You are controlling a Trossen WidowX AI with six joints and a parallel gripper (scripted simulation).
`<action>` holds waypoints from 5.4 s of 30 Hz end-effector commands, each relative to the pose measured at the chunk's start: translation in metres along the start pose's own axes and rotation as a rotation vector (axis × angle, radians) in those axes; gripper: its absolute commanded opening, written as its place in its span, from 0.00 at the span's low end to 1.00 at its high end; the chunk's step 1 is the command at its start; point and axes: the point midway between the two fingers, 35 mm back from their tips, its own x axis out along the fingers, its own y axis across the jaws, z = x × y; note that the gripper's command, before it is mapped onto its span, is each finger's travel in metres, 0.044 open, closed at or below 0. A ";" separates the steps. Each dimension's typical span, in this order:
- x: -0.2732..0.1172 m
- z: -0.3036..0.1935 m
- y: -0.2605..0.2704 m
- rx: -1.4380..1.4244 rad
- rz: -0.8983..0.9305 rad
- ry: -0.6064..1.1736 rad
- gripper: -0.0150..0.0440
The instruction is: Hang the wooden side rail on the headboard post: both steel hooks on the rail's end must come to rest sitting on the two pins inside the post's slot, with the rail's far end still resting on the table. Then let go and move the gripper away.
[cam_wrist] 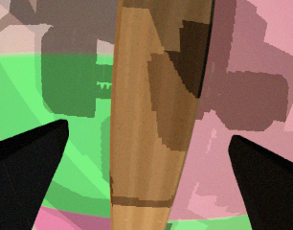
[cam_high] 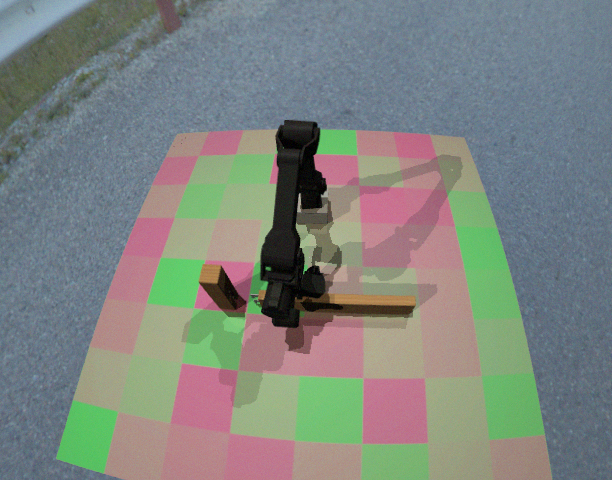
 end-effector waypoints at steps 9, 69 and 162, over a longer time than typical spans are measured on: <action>0.019 0.001 0.004 -0.004 0.007 -0.004 1.00; 0.017 0.000 0.004 -0.004 0.007 -0.004 0.25; 0.001 0.000 0.004 -0.004 0.007 -0.004 0.25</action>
